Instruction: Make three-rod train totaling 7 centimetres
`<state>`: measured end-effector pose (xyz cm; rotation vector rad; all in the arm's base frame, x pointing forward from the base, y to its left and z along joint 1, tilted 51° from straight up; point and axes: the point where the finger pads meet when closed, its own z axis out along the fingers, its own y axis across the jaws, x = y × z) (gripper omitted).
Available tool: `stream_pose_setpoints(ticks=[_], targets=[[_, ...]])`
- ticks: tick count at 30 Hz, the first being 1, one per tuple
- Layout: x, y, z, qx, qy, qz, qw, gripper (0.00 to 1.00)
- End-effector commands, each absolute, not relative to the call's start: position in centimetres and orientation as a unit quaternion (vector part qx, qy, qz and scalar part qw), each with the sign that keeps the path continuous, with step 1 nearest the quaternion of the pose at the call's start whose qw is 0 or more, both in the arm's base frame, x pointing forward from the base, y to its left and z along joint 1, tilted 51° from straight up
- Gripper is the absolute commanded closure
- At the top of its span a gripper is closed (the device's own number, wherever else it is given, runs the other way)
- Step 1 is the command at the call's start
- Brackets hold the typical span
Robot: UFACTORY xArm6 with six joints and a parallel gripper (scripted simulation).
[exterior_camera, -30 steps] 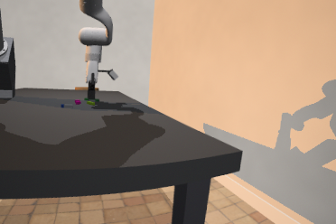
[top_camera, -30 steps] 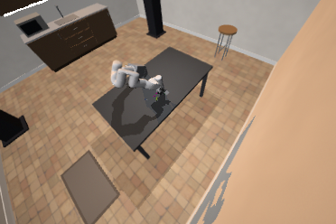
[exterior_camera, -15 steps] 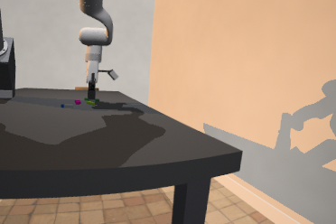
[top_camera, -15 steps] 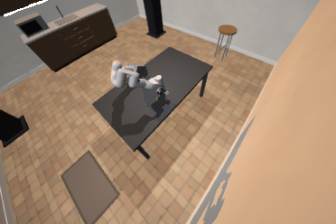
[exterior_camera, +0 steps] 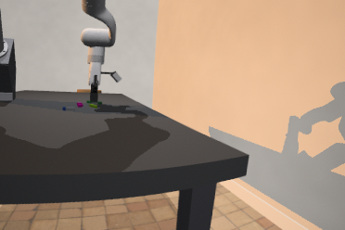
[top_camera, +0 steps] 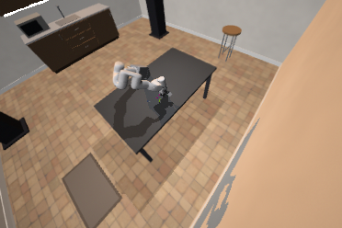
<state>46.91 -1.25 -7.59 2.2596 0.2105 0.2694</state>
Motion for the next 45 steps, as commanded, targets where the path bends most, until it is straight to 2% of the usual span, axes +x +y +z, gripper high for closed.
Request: stream_pose_setpoints(ticks=[1,45], targets=[[47.0,-1.1,-7.5,0.900,0.084,0.109,0.415,0.76],[47.4,-2.1,-8.4,0.900,0.084,0.109,0.415,0.76]])
